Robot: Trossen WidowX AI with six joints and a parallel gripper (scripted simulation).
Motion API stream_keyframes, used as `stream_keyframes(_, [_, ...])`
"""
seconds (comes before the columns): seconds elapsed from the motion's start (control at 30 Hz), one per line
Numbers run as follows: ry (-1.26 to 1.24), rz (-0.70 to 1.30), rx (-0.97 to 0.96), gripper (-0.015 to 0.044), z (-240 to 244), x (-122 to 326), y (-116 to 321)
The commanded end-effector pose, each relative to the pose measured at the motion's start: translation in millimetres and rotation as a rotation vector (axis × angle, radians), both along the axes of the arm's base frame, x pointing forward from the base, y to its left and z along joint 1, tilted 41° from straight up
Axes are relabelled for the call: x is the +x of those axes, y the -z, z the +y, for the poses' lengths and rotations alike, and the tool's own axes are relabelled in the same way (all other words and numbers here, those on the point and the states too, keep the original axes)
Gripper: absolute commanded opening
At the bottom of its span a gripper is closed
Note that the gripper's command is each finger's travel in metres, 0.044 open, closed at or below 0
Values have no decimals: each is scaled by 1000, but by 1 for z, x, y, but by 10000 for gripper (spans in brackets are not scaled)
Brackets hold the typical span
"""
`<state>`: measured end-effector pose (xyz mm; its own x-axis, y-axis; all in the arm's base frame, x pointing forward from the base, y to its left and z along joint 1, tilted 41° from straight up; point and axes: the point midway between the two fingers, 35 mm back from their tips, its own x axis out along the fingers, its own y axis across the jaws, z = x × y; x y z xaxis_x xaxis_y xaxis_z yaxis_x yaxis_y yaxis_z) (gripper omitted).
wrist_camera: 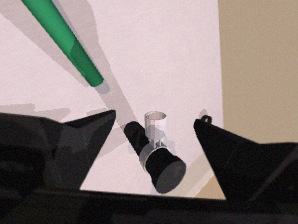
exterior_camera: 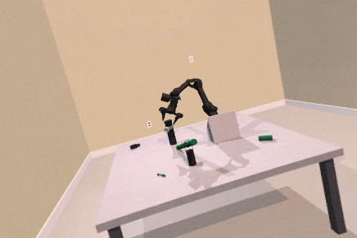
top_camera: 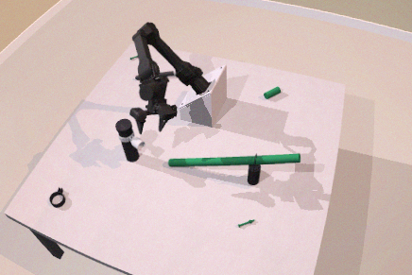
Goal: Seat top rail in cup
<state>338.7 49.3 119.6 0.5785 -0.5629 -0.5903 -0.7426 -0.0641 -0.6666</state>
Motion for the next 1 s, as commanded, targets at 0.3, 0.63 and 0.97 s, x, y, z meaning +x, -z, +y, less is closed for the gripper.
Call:
stream_keyframes(0.3, [-100,90,-168,440,-33,7,-14])
stream_keyframes(0.63, [-100,90,-170,440,-51,11,5])
stream_keyframes(0.97, [-99,91,-168,440,-59,21,14])
